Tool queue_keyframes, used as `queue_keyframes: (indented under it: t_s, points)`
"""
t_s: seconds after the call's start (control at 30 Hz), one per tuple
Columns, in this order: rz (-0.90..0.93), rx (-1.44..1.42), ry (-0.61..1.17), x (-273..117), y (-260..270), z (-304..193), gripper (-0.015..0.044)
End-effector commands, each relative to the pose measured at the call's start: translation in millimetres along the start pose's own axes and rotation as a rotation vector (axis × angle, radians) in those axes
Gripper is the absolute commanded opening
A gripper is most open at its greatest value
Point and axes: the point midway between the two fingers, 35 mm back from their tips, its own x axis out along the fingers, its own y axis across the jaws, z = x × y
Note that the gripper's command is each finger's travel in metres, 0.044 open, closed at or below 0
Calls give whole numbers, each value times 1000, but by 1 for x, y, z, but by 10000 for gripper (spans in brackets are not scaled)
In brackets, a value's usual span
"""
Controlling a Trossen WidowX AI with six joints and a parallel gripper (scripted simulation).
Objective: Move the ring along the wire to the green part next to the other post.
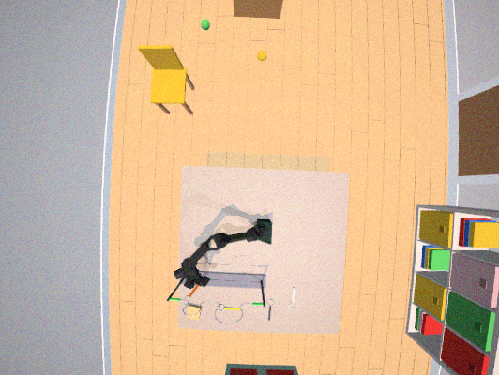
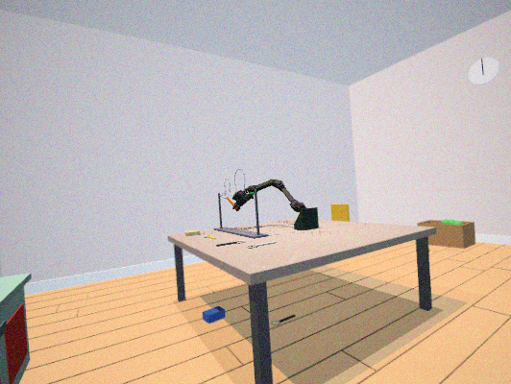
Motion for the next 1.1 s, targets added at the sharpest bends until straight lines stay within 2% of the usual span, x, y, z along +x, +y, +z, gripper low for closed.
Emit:
queue_keyframes:
  t_s: [0.0,1.07]
  points:
    - [54,84,-5,-2,17,2,-150]
    - [377,661,-5,-20,102,35,-150]
